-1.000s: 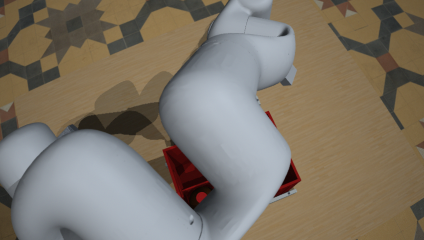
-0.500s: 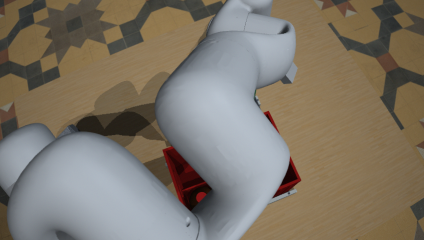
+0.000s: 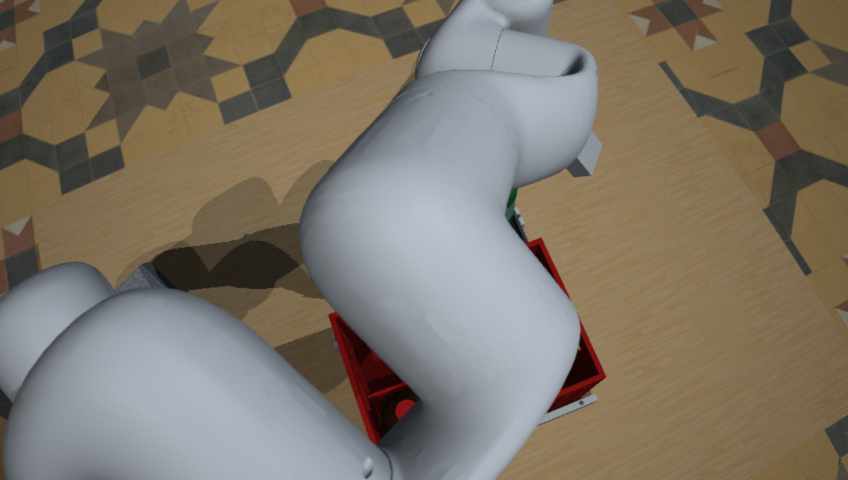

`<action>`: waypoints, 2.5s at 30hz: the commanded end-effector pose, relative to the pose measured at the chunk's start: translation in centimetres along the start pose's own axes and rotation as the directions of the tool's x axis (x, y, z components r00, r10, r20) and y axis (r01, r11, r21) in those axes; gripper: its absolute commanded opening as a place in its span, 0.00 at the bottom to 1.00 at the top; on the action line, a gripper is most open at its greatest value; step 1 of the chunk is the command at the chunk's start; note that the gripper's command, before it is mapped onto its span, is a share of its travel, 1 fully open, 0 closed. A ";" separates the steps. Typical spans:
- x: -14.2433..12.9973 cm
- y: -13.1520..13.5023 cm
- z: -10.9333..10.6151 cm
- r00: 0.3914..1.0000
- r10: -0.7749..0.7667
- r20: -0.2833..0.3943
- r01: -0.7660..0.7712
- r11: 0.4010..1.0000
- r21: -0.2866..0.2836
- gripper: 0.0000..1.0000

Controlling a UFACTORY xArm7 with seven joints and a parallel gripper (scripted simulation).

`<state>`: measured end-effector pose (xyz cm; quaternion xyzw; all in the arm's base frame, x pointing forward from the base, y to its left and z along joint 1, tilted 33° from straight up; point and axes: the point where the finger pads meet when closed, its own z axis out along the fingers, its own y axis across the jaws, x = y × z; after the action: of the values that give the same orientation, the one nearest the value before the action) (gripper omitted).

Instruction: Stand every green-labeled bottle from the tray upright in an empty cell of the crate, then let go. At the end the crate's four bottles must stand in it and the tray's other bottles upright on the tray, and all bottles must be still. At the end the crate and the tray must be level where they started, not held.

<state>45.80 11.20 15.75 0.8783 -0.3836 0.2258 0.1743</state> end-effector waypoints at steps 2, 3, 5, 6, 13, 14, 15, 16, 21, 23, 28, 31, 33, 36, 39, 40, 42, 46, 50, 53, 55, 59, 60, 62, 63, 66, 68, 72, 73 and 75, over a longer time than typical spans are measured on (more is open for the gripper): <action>0.0 -0.2 -0.8 1.000 0.000 -0.001 0.000 1.000 0.005 0.00; 0.0 -0.2 -0.9 1.000 0.000 -0.001 0.000 1.000 0.005 0.00; 0.0 -0.2 -1.1 1.000 0.000 -0.001 0.000 1.000 0.005 0.00; 0.0 -0.2 -1.1 1.000 0.000 -0.001 0.000 1.000 0.005 0.00; 0.0 -0.2 -1.6 1.000 0.000 -0.001 0.000 1.000 0.005 0.00; 0.0 -0.2 -1.6 1.000 0.000 -0.001 0.000 1.000 0.005 0.00; 0.0 -0.2 -1.7 1.000 0.000 -0.001 0.000 1.000 0.005 0.00; 0.0 -0.2 -1.7 1.000 0.000 -0.001 0.000 1.000 0.005 0.00; 0.0 -0.2 -1.8 1.000 0.000 -0.001 0.000 1.000 0.005 0.00; 0.0 -0.2 -1.8 1.000 0.000 -0.001 0.000 1.000 0.005 0.00; 0.0 -0.2 -1.8 1.000 0.000 -0.001 0.000 1.000 0.005 0.00; 0.0 -0.2 -1.8 1.000 0.000 -0.001 0.000 1.000 0.005 0.00; 0.0 -0.2 -1.8 1.000 0.000 -0.001 0.000 1.000 0.005 0.00; 0.0 -0.2 -1.8 1.000 0.000 -0.001 0.000 1.000 0.005 0.00; 0.0 -0.2 -1.8 1.000 0.000 -0.001 0.000 1.000 0.005 0.00; 0.0 -0.2 -1.8 1.000 0.000 -0.001 0.000 1.000 0.005 0.00; 0.0 -0.2 -1.8 1.000 0.000 -0.001 0.000 1.000 0.005 0.00; 0.0 -0.2 -1.9 1.000 0.000 -0.001 0.000 1.000 0.005 0.00; 0.0 -0.2 -2.0 1.000 0.000 -0.001 0.000 1.000 0.005 0.00; 0.0 -0.2 -2.2 1.000 0.000 -0.001 0.000 1.000 0.005 0.00; 0.0 -0.2 -2.3 1.000 0.000 -0.001 0.000 1.000 0.005 0.00; 0.0 -0.2 -2.5 1.000 0.000 -0.001 0.000 1.000 0.005 0.00; 0.0 -0.2 -2.6 1.000 0.000 -0.001 0.000 1.000 0.005 0.00; 0.0 -0.2 -2.8 1.000 0.000 -0.001 0.000 1.000 0.005 0.00; 0.0 -0.2 -2.9 1.000 0.000 -0.001 0.000 1.000 0.005 0.00; 0.0 -0.1 -3.2 1.000 0.000 -0.001 0.000 1.000 0.005 0.00; 0.0 -0.1 -3.4 1.000 0.000 -0.001 0.000 1.000 0.005 0.00; 0.0 -0.1 -3.9 1.000 0.000 -0.001 0.000 1.000 0.005 0.00; 0.0 -0.1 -4.1 1.000 0.000 -0.001 0.000 1.000 0.005 0.00; 0.0 -0.1 -4.1 1.000 0.000 -0.001 0.000 1.000 0.005 0.00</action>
<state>44.84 12.97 18.83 0.8783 -0.3836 0.2258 0.1742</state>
